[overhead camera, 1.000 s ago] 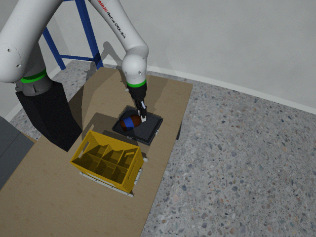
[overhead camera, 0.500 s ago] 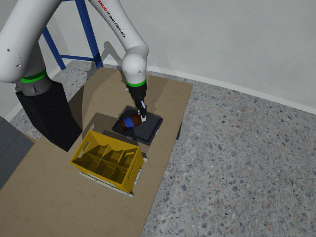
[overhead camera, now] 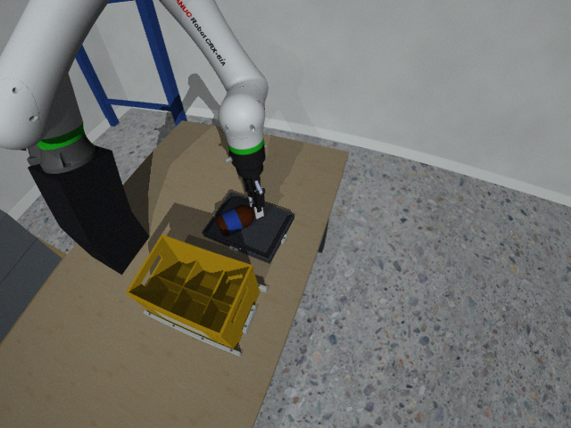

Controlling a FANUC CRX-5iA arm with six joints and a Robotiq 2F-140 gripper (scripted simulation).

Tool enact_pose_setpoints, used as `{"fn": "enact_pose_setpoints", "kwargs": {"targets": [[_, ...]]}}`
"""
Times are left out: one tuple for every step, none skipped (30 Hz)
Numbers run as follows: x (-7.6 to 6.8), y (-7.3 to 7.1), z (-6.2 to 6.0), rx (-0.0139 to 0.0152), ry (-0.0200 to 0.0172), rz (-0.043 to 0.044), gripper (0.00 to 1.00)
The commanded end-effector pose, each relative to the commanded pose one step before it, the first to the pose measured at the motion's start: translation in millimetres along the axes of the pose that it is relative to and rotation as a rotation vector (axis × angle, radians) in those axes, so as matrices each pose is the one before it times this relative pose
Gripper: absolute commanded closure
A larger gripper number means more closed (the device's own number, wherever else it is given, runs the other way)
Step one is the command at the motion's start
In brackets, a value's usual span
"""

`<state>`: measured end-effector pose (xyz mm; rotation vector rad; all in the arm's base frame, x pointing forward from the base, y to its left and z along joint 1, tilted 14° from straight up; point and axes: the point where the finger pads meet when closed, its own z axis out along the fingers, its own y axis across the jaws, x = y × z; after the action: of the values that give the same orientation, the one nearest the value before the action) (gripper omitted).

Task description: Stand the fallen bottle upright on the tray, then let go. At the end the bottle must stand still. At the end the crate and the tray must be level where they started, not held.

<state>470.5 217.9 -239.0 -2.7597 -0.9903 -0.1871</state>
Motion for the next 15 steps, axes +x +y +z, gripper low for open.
{"fn": "enact_pose_setpoints", "kwargs": {"targets": [[0.12, 0.16, -2.27, -0.00029, 0.00016, 0.00004, 1.00], [0.00, 0.00, -0.90, 0.00000, 0.00000, 0.00000, 1.00], [0.00, 0.00, -0.94, 0.00000, 0.00000, 0.00000, 1.00], [0.00, 0.00, -0.97, 0.00000, 0.00000, 0.00000, 1.00], [0.00, 0.00, -1.01, 0.00000, 0.00000, 0.00000, 1.00], [0.00, 0.00, -1.04, 0.00000, 0.00000, 0.00000, 1.00], [0.00, 0.00, -1.08, 0.00000, 0.00000, 0.00000, 1.00], [0.00, 0.00, 0.00, 0.00000, 0.00000, 0.00000, 1.00], [0.00, 0.00, 0.00, 0.00000, 0.00000, 0.00000, 1.00], [0.00, 0.00, -1.11, 0.00000, 0.00000, 0.00000, 1.00], [0.00, 0.00, -1.14, 0.00000, 0.00000, 0.00000, 1.00], [0.00, 0.00, -1.18, 0.00000, 0.00000, 0.00000, 1.00], [0.00, 0.00, -1.21, 0.00000, 0.00000, 0.00000, 1.00], [0.00, 0.00, -1.24, 0.00000, 0.00000, 0.00000, 1.00], [0.00, 0.00, -1.27, 0.00000, 0.00000, 0.00000, 1.00]]}}
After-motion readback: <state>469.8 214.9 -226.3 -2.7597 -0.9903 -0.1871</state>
